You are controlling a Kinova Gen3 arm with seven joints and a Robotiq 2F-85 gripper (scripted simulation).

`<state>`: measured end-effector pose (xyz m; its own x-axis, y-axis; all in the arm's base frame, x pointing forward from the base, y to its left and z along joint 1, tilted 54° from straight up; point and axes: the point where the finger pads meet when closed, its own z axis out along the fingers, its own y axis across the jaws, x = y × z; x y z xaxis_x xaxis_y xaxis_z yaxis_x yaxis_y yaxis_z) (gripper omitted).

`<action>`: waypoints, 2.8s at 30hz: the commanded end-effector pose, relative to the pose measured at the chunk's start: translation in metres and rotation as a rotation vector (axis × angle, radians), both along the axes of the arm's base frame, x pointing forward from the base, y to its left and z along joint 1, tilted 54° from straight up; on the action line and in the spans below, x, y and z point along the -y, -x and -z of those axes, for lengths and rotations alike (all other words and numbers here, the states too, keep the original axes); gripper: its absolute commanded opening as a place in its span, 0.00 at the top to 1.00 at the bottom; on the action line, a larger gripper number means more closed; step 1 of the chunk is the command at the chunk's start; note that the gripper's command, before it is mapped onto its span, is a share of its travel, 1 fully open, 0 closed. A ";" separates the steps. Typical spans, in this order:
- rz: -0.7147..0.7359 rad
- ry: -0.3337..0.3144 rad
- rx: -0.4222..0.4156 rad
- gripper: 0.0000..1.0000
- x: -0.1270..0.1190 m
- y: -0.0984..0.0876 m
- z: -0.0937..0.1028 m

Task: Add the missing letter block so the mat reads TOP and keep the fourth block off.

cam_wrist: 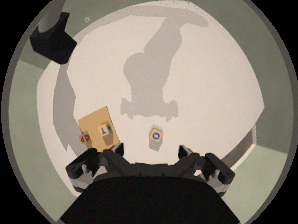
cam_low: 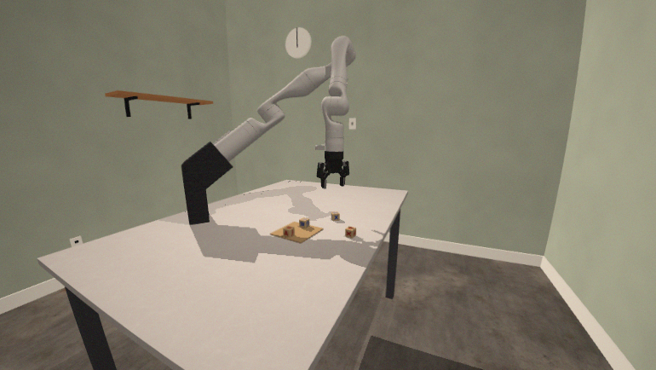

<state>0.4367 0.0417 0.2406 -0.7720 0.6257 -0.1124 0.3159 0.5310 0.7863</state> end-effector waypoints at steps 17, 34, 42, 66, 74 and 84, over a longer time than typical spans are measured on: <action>-0.305 0.265 0.255 0.00 -0.006 -0.001 0.012; -0.649 0.563 0.566 0.00 -0.011 -0.005 0.019; -0.838 0.728 0.745 0.00 -0.014 -0.008 0.022; -1.292 1.155 1.204 0.00 -0.019 -0.017 0.021; -1.374 1.242 1.298 0.00 -0.020 -0.020 0.019; -1.493 1.363 1.426 0.00 -0.024 -0.022 0.016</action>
<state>0.4548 0.0702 0.2236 0.3985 -0.8118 -0.4268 -0.7384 -0.0079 -0.6744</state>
